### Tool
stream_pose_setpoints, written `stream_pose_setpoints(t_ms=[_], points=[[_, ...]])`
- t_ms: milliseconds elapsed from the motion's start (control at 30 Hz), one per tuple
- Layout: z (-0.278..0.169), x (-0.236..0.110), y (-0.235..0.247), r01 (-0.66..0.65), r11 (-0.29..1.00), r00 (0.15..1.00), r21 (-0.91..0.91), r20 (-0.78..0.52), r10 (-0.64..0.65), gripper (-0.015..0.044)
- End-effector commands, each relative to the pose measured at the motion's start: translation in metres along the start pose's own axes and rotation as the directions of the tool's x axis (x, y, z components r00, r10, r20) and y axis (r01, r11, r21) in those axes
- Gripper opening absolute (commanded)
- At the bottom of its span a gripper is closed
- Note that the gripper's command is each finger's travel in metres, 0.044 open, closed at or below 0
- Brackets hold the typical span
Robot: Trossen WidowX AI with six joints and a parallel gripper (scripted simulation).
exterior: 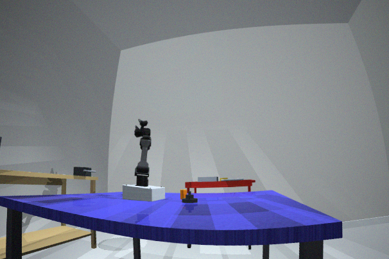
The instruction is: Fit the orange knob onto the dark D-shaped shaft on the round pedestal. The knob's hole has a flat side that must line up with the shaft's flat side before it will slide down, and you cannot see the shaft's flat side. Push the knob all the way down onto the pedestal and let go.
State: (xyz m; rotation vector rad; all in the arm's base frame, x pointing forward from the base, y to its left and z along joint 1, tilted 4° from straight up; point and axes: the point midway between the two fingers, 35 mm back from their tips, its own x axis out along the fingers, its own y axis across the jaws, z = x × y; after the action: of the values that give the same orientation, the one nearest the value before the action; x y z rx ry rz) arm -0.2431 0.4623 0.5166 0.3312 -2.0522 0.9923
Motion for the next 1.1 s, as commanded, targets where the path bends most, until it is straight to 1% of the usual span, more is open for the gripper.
stream_pose_setpoints(t_ms=[0, 33, 133, 300, 400, 500, 633, 733, 900, 1067], points=[[0.000, 0.000, 0.000, 0.000, 1.000, 1.000, 0.000, 0.000, 0.000, 0.0426], [-0.002, -0.001, 0.000, -0.004, 1.000, 1.000, -0.004, -0.005, 0.004, 0.0440], [-0.027, -0.018, 0.004, -0.069, 0.997, 0.995, -0.039, -0.075, 0.066, 0.0440], [-0.081, -0.053, 0.008, -0.186, 0.977, 0.954, 0.103, -0.221, 0.204, 0.0440], [-0.116, -0.083, 0.008, -0.233, 0.951, 0.901, 0.204, -0.321, 0.290, 0.0440], [-0.149, -0.119, 0.004, -0.253, 0.915, 0.823, 0.313, -0.428, 0.374, 0.0440], [-0.188, -0.174, -0.006, -0.227, 0.866, 0.687, 0.446, -0.557, 0.467, 0.0440], [-0.211, -0.219, -0.019, -0.169, 0.835, 0.565, 0.523, -0.643, 0.517, 0.0440], [-0.235, -0.296, -0.048, -0.020, 0.802, 0.333, 0.597, -0.753, 0.568, 0.0440], [-0.241, -0.377, -0.082, 0.170, 0.788, 0.076, 0.592, -0.805, 0.588, 0.0440]])
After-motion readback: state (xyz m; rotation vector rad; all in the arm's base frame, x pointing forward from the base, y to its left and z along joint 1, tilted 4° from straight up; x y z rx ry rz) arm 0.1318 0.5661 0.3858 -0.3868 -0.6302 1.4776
